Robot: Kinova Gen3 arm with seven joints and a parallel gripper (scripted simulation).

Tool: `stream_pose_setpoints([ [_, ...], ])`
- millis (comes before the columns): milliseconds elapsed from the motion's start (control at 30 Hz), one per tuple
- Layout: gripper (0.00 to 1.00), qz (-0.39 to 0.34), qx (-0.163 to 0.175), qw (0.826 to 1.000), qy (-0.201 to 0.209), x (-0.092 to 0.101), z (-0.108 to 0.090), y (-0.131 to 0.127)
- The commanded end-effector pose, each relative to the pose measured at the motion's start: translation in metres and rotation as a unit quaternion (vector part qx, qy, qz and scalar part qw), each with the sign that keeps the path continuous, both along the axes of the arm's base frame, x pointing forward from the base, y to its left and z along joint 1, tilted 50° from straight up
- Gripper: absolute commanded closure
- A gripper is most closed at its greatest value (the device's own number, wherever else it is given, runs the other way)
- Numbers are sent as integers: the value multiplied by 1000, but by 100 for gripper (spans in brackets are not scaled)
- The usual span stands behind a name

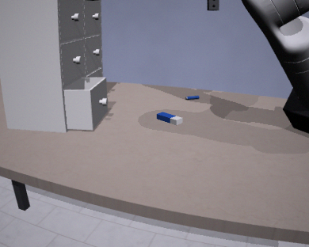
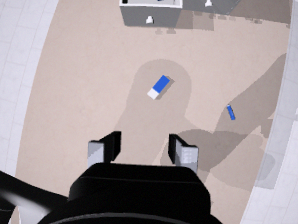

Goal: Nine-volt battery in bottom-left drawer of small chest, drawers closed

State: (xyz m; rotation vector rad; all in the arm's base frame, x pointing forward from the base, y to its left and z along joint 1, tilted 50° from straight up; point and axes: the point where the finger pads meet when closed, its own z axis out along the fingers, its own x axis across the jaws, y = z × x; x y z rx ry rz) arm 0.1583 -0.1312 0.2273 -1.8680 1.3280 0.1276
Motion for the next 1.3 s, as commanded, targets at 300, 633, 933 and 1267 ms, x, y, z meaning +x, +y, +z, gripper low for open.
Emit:
stream_pose_setpoints([
  [300, 0, -30, 32, 998, -35, 8, -1, 9],
  [633, 0, -86, 79, 986, -123, 26, -6, 22],
  [933, 0, -151, 133, 955, -217, 46, -11, 38],
  [1267, 0, -212, 191, 910, -300, 64, -15, 56],
])
